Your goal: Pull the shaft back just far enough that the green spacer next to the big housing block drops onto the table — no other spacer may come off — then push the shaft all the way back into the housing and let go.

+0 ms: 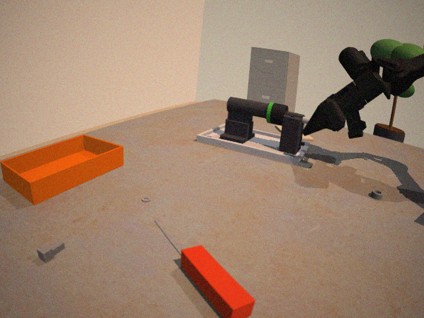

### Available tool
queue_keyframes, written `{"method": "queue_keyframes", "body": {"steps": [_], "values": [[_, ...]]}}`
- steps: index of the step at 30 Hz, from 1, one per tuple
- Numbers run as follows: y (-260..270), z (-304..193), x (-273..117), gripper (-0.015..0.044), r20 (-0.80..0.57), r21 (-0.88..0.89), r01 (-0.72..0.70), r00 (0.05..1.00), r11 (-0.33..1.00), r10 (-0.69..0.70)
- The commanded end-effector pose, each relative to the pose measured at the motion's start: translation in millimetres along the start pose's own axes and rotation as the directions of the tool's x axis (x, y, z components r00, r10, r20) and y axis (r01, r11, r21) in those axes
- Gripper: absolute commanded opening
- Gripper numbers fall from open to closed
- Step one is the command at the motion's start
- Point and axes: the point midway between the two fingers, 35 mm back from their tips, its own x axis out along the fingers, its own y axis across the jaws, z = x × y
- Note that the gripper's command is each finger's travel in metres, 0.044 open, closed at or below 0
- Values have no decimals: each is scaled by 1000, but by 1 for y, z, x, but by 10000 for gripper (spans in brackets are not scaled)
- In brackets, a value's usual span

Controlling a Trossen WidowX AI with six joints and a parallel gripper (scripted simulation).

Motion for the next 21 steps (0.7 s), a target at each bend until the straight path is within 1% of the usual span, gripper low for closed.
{"method": "queue_keyframes", "body": {"steps": [1,14,21], "values": [[0,0,6,440,1,-4,3,1000,1000,-3],[0,0,6,440,1,-4,3,1000,1000,-3],[0,1,5,256,4,0,0,1000,1000,0]]}}
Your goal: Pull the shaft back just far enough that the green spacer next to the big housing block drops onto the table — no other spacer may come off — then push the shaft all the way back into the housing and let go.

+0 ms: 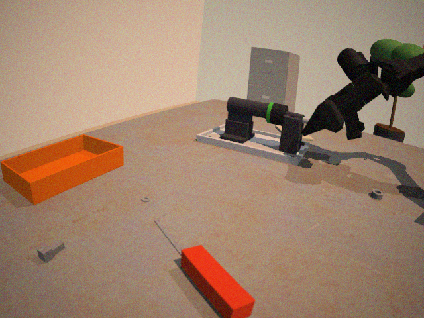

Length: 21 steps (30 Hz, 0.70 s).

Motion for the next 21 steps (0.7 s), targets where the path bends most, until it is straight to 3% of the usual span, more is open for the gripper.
{"method": "queue_keyframes", "body": {"steps": [1,8,15,21], "values": [[0,0,0,230,0,0,0,1000,1000,0],[0,0,0,46,0,0,0,1000,1000,0],[0,0,0,0,-1,-1,1,1000,1000,-1],[0,3,-3,0,-2,-4,3,1000,1000,-3]]}}
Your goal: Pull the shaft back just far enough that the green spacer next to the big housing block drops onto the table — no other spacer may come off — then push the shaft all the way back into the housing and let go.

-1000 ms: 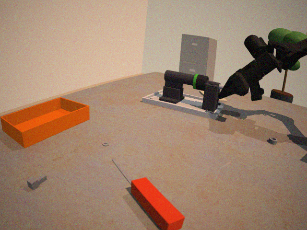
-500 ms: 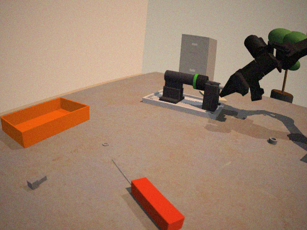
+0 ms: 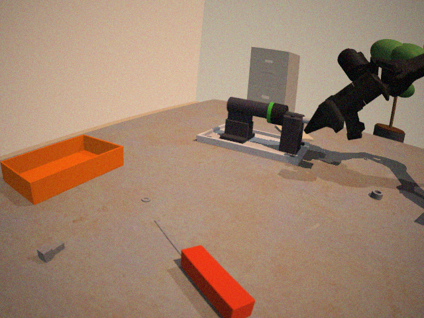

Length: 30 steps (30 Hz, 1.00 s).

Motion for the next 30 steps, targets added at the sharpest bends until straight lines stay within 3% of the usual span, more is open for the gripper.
{"method": "queue_keyframes", "body": {"steps": [1,30], "values": [[1,4,-3,0,1,-4,-2,1000,1000,2],[0,11,-10,0,1,-4,-2,1000,1000,2]]}}
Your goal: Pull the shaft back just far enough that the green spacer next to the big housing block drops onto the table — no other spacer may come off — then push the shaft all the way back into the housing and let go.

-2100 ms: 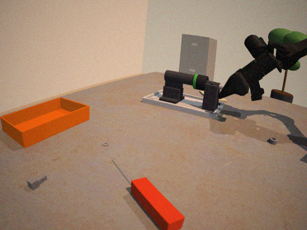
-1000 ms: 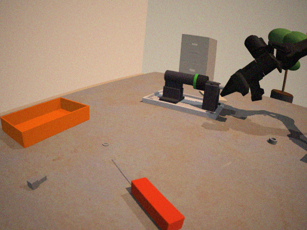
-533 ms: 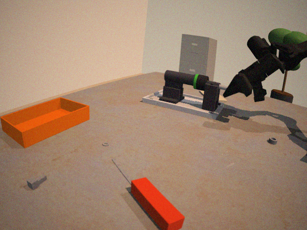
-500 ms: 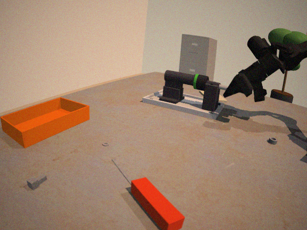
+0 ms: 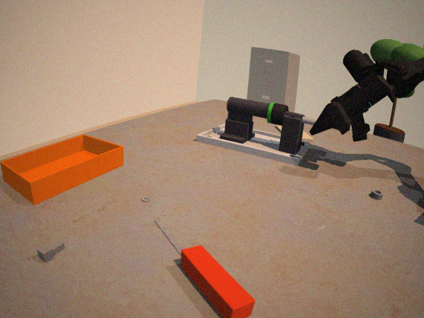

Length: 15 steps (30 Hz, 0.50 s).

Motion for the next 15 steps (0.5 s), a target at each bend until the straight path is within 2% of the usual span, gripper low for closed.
{"method": "queue_keyframes", "body": {"steps": [1,15], "values": [[0,1,-1,0,2,-2,-3,1000,1000,3],[0,2,-2,0,2,-2,-3,1000,1000,3]]}}
